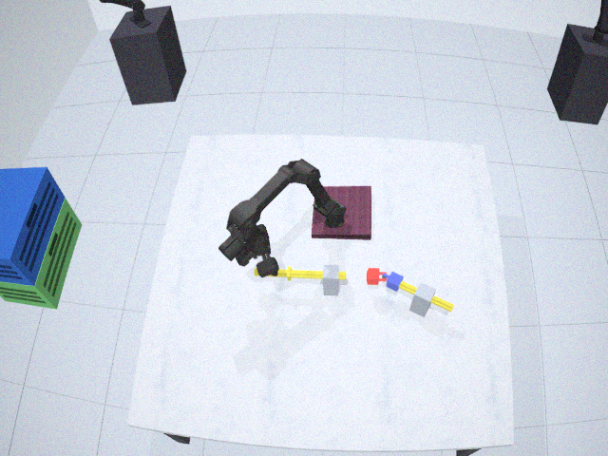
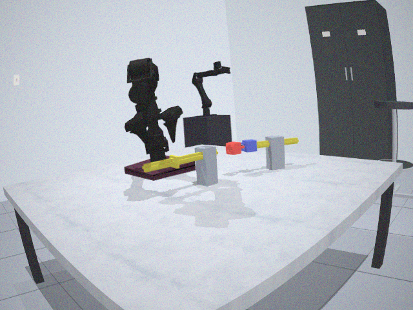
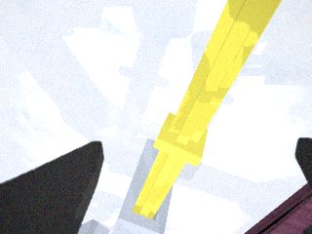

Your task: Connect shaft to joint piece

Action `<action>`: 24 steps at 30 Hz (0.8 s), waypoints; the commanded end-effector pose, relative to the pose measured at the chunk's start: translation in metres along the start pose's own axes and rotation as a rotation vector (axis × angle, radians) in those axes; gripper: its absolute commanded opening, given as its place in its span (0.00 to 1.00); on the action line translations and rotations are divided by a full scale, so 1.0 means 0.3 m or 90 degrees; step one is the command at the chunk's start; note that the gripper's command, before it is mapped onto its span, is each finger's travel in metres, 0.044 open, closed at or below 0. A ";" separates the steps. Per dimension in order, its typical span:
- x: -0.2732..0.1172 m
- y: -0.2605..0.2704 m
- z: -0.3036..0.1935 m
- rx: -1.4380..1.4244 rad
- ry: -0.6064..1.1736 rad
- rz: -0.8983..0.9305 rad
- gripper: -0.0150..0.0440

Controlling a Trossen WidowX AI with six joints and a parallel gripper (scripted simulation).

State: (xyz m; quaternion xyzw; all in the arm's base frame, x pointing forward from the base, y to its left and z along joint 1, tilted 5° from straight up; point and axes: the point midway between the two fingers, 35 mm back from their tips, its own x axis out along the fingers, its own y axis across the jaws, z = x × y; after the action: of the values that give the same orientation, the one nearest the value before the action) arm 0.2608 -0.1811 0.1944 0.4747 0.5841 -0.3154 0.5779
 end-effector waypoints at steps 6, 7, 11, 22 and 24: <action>0.007 -0.023 0.029 0.000 -0.015 -0.022 1.00; 0.021 -0.023 0.032 0.017 -0.022 -0.032 1.00; 0.077 -0.025 0.042 0.086 -0.056 -0.069 1.00; 0.199 -0.031 0.059 0.249 -0.163 -0.128 1.00; 0.199 -0.031 0.059 0.249 -0.163 -0.128 1.00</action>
State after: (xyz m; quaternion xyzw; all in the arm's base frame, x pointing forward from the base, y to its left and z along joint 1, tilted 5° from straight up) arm 0.2660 -0.1889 0.1368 0.4726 0.4940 -0.5176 0.5146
